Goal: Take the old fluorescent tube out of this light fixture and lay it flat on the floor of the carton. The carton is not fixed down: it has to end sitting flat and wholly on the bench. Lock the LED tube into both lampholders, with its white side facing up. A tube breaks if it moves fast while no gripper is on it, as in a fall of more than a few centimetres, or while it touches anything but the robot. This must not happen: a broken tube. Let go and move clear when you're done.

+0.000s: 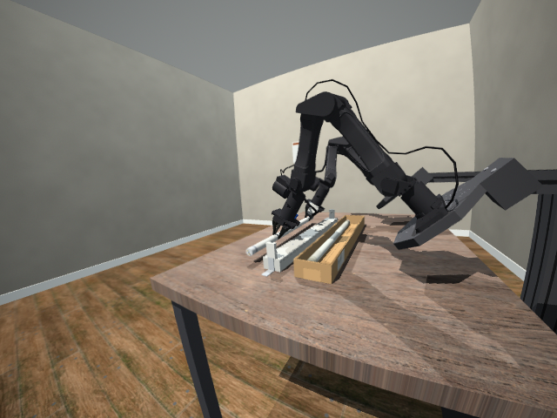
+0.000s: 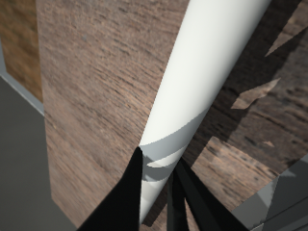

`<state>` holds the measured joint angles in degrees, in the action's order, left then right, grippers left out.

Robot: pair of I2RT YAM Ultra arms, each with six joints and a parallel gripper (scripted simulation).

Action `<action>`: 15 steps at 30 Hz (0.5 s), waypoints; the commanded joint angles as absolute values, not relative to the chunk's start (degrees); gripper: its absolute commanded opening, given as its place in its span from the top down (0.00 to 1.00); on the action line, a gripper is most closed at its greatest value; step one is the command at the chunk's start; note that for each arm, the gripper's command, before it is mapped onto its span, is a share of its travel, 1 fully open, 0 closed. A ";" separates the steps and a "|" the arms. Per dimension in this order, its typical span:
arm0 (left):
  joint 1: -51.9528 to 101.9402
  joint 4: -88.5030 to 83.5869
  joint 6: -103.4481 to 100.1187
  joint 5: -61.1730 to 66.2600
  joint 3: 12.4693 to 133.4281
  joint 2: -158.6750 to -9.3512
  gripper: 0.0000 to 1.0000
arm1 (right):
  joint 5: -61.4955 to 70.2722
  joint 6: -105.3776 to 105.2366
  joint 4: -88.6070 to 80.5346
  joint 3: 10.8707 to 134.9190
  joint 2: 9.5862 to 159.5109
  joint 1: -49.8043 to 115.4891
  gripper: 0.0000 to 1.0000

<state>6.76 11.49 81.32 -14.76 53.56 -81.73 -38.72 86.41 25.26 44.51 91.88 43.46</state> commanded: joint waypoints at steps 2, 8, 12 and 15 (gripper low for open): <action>7.58 16.88 82.11 -15.71 51.52 -79.70 0.89 | -39.39 88.31 31.18 42.03 92.07 44.90 0.89; 6.85 17.07 82.10 -15.76 53.30 -81.39 0.89 | -39.35 88.42 31.37 41.31 90.88 44.89 0.89; 7.04 17.20 81.16 -15.71 52.48 -81.22 0.89 | -39.24 88.49 31.54 42.07 92.21 44.89 0.89; 7.07 17.70 81.61 -15.76 51.24 -81.27 0.89 | -38.91 88.62 32.14 41.85 92.48 44.69 0.89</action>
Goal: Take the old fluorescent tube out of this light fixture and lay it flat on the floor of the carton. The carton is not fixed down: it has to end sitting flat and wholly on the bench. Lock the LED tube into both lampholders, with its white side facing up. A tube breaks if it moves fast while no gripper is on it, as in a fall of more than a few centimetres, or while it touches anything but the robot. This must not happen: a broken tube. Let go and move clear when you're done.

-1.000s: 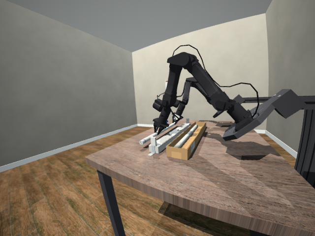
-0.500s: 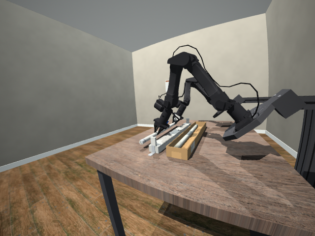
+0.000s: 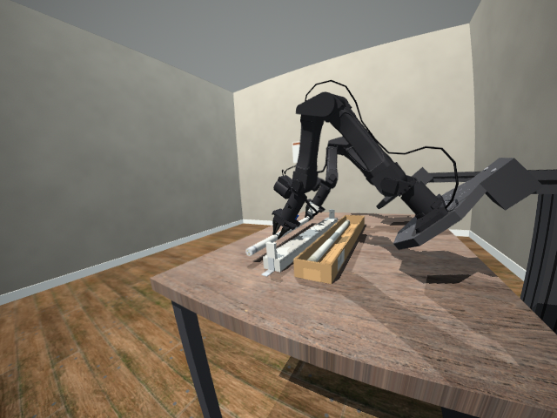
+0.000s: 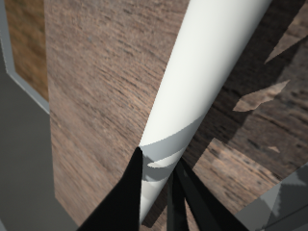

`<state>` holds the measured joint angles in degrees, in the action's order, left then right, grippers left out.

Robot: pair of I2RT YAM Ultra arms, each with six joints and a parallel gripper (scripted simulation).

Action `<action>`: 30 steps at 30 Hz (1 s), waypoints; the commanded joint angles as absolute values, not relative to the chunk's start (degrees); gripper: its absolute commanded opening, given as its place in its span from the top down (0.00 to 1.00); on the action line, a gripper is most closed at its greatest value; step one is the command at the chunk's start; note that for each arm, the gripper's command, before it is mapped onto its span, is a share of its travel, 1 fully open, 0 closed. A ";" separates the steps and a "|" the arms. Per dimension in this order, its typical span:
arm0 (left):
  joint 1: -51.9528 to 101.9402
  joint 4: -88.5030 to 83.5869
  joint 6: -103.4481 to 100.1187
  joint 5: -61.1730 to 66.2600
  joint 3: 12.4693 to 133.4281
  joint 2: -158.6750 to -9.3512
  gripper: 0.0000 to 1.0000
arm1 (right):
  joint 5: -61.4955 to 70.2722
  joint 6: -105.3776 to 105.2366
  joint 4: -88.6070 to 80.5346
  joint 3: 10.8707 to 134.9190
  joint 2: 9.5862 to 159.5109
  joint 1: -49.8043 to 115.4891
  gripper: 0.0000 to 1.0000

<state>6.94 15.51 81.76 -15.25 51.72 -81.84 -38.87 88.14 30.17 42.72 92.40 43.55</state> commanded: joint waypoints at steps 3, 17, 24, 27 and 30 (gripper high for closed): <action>7.75 18.57 81.93 -15.85 50.66 -81.90 0.89 | -39.12 88.94 33.16 41.24 92.46 44.91 0.89; 7.49 22.35 82.53 -16.22 49.49 -81.50 0.89 | -38.98 90.30 37.71 40.15 93.47 44.66 0.89; 7.32 22.66 82.05 -15.47 51.22 -82.70 0.89 | -38.14 90.26 37.87 40.92 94.62 44.78 0.89; 7.23 23.16 82.24 -15.25 51.22 -83.44 0.89 | -37.88 90.16 38.36 41.34 93.78 43.30 0.89; 6.42 23.60 82.52 -15.24 51.20 -83.31 0.89 | -37.63 90.14 38.83 41.73 94.98 42.54 0.89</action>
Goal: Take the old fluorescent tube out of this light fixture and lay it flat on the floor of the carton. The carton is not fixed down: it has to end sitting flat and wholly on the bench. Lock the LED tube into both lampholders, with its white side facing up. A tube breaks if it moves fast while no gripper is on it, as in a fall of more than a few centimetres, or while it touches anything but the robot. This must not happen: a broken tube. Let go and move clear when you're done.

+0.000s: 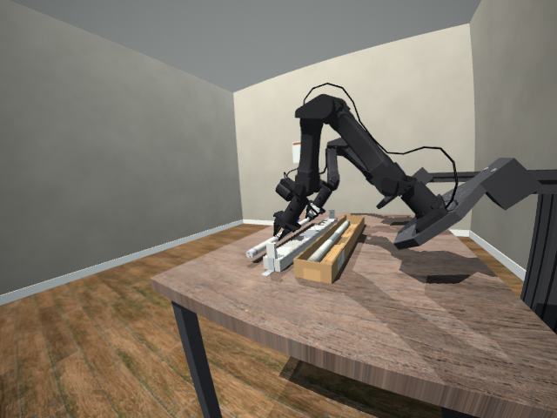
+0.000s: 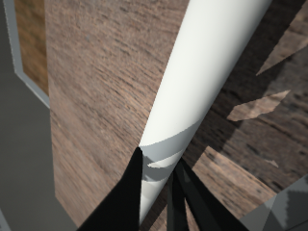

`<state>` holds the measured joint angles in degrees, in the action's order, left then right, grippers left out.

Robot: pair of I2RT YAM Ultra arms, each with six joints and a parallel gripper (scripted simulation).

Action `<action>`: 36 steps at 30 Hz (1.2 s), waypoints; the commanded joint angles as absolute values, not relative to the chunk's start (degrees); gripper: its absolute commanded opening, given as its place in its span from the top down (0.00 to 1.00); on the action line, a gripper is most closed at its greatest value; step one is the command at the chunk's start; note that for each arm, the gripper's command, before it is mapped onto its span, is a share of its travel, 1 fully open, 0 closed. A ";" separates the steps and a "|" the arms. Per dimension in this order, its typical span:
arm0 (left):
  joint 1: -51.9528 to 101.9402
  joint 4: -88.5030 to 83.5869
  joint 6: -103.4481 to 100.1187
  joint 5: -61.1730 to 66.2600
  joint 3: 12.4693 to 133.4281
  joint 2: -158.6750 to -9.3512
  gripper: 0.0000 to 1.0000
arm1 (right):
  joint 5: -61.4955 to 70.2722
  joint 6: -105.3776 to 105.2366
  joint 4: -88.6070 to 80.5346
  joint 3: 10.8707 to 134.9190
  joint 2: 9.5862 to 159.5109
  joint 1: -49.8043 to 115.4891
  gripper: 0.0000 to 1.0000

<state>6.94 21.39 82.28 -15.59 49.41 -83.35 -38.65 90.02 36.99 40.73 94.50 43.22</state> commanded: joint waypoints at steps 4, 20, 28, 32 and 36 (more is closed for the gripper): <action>7.09 23.87 82.44 -15.46 50.46 -84.09 0.89 | -37.55 90.34 39.04 41.26 95.03 42.99 0.89; 6.95 25.28 82.43 -15.82 51.34 -84.46 0.89 | -36.94 90.71 40.55 43.01 96.10 42.11 0.89; 6.52 26.57 82.38 -15.66 51.48 -86.93 0.89 | -36.32 90.90 42.00 43.27 98.07 42.09 0.89; 6.22 27.11 82.61 -15.17 51.50 -87.19 0.89 | -36.06 91.01 42.55 43.38 98.69 41.45 0.89; 6.68 27.08 82.51 -15.63 51.52 -86.59 0.89 | -36.06 91.02 42.55 43.33 98.14 41.30 0.89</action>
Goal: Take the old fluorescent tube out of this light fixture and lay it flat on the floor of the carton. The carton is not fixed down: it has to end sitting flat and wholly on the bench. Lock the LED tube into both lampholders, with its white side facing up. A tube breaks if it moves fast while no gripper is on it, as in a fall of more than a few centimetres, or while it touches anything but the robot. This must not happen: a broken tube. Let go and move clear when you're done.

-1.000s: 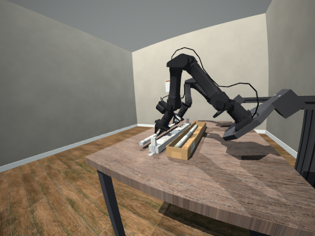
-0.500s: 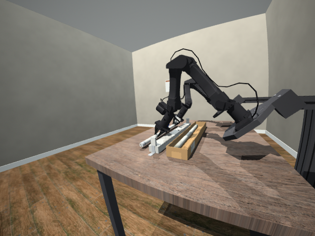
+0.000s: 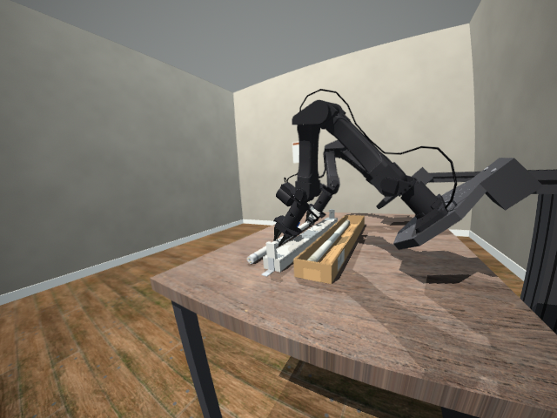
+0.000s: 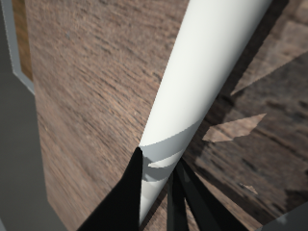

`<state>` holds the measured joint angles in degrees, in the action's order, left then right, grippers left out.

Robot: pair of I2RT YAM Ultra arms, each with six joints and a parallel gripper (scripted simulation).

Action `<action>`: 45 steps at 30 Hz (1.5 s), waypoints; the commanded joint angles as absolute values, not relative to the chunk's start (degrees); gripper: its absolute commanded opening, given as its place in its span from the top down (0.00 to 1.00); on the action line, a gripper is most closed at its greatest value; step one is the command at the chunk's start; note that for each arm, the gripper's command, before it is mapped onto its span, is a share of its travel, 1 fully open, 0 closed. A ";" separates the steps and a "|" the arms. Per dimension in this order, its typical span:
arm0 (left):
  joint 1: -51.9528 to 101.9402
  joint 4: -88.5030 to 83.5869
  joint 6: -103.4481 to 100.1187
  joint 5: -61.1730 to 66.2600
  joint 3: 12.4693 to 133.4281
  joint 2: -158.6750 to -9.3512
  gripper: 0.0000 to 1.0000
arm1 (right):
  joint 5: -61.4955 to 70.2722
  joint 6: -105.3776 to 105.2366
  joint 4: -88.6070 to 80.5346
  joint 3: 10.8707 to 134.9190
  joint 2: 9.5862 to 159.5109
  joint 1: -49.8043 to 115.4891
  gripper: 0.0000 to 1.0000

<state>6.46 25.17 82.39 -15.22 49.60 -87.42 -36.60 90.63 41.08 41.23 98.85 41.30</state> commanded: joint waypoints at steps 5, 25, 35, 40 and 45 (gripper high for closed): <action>6.85 27.20 82.50 -15.43 51.56 -87.39 0.51 | -36.02 90.44 42.78 41.86 97.98 41.97 0.89; 7.77 24.70 81.71 -16.54 46.81 -83.04 0.51 | -36.02 90.44 42.79 41.86 97.95 41.97 0.89; 9.34 22.55 81.39 -17.54 44.06 -76.88 0.51 | -36.02 90.44 42.79 41.86 97.95 41.97 0.89; 10.36 22.14 81.19 -18.47 41.93 -73.63 0.51 | -36.02 90.44 42.79 41.86 97.95 41.97 0.89; 10.11 23.14 81.26 -17.65 43.79 -73.24 0.51 | -36.02 90.44 42.79 41.86 97.95 41.97 0.89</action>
